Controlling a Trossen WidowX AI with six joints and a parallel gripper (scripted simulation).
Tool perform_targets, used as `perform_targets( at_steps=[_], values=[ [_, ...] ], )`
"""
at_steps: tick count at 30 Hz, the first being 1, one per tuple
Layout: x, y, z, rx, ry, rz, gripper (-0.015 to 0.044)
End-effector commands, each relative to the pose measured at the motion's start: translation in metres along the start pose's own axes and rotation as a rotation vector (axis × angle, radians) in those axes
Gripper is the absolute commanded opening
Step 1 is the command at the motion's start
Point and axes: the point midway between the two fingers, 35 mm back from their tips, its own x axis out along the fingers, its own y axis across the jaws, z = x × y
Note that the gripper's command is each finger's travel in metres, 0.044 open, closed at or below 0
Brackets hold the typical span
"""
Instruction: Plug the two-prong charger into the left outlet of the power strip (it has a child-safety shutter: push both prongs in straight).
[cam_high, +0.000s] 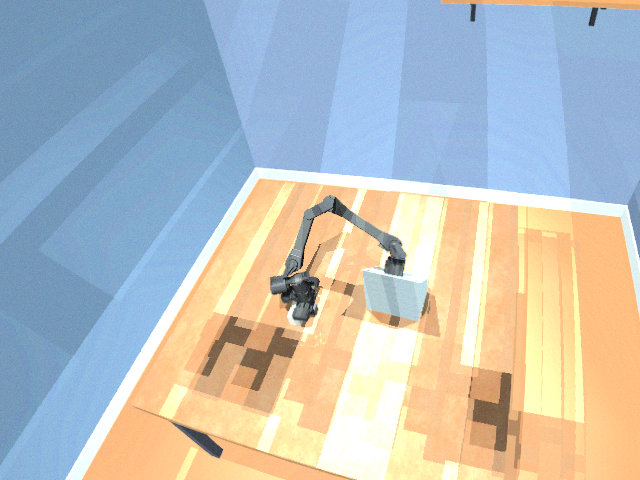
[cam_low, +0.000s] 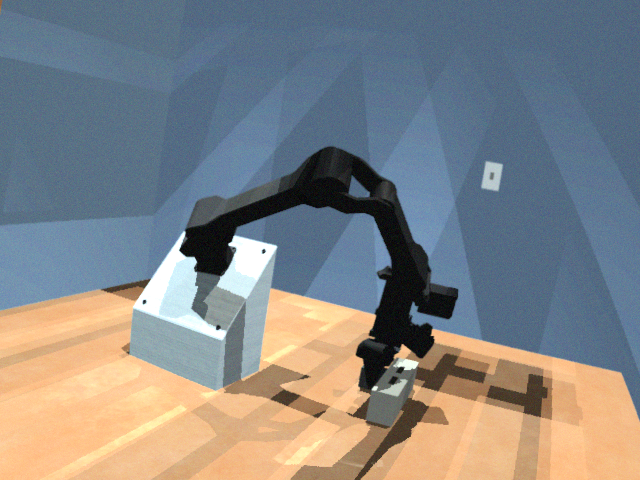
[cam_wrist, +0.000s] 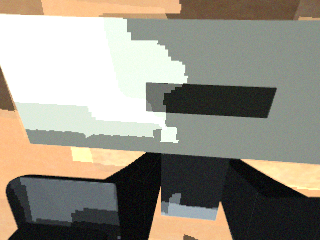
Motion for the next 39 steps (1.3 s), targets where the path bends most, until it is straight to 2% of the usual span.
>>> perform_targets(
  at_steps=[1, 39],
  values=[
    [-0.0061, -0.0003, 0.0075, 0.016, -0.023, 0.005, 0.0],
    [-0.0011, -0.0002, 0.0081, 0.016, -0.023, 0.005, 0.0]
  ],
)
